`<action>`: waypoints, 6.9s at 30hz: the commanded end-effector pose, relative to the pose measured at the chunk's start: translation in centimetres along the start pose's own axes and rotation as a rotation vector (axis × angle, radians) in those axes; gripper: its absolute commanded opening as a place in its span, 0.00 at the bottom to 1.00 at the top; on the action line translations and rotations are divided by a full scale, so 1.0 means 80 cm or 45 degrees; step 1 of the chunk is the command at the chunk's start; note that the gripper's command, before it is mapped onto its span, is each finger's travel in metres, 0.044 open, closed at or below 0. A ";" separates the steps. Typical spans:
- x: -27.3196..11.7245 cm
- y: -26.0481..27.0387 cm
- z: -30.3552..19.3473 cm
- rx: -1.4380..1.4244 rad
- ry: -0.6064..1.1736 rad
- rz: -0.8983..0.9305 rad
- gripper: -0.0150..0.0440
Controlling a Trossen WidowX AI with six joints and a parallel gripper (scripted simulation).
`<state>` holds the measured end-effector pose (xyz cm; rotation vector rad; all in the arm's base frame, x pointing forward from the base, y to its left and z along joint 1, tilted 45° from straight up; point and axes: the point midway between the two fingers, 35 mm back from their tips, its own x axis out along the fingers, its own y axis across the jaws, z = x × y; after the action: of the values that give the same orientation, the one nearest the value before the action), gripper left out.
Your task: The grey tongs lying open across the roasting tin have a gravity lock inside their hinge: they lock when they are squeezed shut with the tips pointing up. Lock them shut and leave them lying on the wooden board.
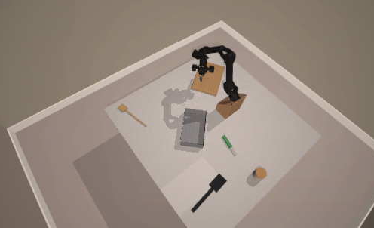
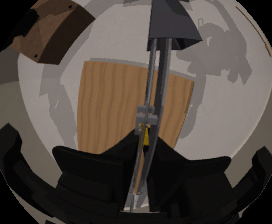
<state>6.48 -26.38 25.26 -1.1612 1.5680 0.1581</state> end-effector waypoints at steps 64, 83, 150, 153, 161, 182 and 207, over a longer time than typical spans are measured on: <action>-0.011 0.085 -0.112 0.449 0.531 0.095 0.00; -0.013 0.073 -0.101 0.488 1.029 0.132 0.00; -0.011 0.075 -0.104 0.492 0.963 0.134 0.00; -0.010 0.078 -0.107 0.484 0.888 0.140 0.00; -0.009 0.083 -0.112 0.471 0.676 0.124 0.00; -0.040 0.082 -0.111 0.470 0.203 -0.102 0.00; -0.040 0.077 -0.115 0.476 0.131 -0.180 0.00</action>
<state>-4.59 -26.89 28.70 -0.9879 1.5183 -0.2842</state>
